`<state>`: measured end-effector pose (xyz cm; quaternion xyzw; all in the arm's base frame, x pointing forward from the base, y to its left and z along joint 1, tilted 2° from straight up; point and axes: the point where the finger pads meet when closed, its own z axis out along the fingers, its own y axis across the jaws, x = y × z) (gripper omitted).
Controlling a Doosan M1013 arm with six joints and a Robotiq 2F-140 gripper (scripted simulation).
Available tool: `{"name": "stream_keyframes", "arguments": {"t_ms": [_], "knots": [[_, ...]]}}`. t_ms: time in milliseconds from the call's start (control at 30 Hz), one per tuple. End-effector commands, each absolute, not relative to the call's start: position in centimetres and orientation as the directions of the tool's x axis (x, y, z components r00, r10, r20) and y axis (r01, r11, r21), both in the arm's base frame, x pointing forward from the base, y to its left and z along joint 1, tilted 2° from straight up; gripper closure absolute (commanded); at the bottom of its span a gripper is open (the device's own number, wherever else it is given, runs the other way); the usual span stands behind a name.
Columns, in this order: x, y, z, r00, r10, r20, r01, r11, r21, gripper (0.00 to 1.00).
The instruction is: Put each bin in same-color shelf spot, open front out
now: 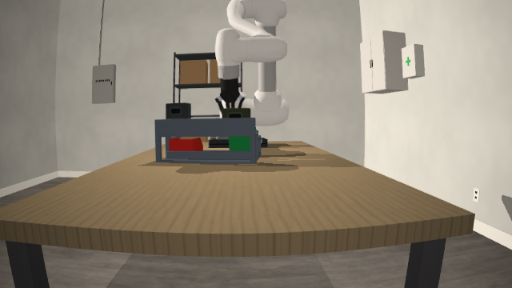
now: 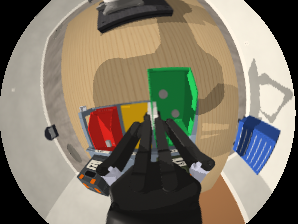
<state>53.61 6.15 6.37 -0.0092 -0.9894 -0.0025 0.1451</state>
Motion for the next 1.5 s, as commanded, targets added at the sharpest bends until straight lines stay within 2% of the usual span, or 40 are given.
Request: {"name": "stream_keyframes", "arguments": {"t_ms": [0,1467], "knots": [[53.61,6.15,6.38,-0.958,0.017,0.287,0.019,1.000,0.003,0.90],[53.59,6.15,5.79,-0.958,0.017,0.287,0.019,1.000,0.003,0.90]]}}
